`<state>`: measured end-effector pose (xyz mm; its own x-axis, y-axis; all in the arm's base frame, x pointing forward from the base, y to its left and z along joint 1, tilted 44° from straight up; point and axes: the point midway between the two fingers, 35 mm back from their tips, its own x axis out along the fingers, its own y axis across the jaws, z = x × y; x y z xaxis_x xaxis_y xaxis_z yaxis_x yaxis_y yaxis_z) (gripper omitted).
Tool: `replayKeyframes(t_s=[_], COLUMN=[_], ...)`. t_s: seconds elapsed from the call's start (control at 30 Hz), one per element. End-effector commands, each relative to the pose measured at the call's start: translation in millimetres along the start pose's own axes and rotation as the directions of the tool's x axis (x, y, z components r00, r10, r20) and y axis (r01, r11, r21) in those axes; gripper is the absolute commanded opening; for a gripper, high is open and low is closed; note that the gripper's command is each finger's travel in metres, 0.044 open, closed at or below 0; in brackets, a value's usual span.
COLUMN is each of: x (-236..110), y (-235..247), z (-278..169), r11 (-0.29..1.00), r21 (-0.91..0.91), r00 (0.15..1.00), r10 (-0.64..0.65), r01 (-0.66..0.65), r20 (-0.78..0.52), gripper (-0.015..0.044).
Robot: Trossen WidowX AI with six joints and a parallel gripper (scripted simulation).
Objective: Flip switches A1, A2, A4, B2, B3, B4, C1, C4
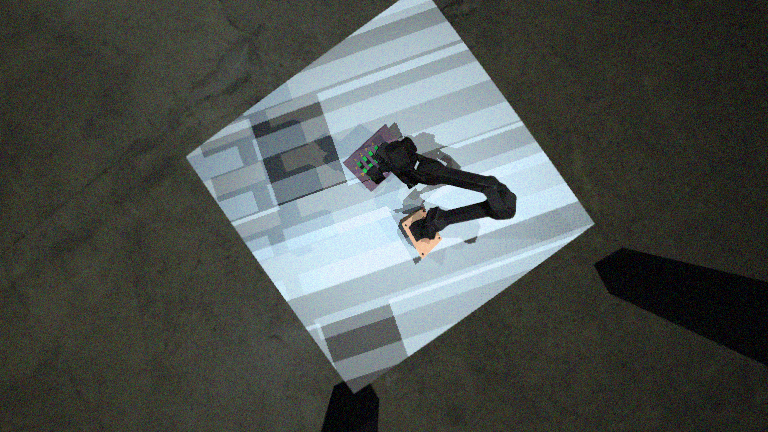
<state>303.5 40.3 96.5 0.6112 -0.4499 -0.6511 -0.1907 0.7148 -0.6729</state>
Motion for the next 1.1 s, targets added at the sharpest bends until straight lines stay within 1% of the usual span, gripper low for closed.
replayKeyframes(t_s=[0.0,0.07,0.13,0.27,0.33,0.73,1.07], x=[8,27,35,36,43,58,59], y=[1,1,1,1,0,0,0], z=[-1,-1,-1,-1,-1,-1,-1], r11=[1.0,1.0,1.0,1.0,1.0,1.0,1.0], r21=[-0.018,-0.017,-0.017,-0.017,-0.017,-0.017,-0.017], r00=[1.0,1.0,1.0,1.0,1.0,1.0,1.0], r10=[0.01,0.008,0.008,0.008,0.007,0.007,0.007], r01=[-0.01,-0.009,-0.008,-0.008,-0.008,-0.007,-0.007], r20=[-0.009,-0.023,-0.028,-0.028,-0.028,-0.027,-0.027], gripper=[0.0,0.0,0.0,0.0,0.0,0.0,0.0])
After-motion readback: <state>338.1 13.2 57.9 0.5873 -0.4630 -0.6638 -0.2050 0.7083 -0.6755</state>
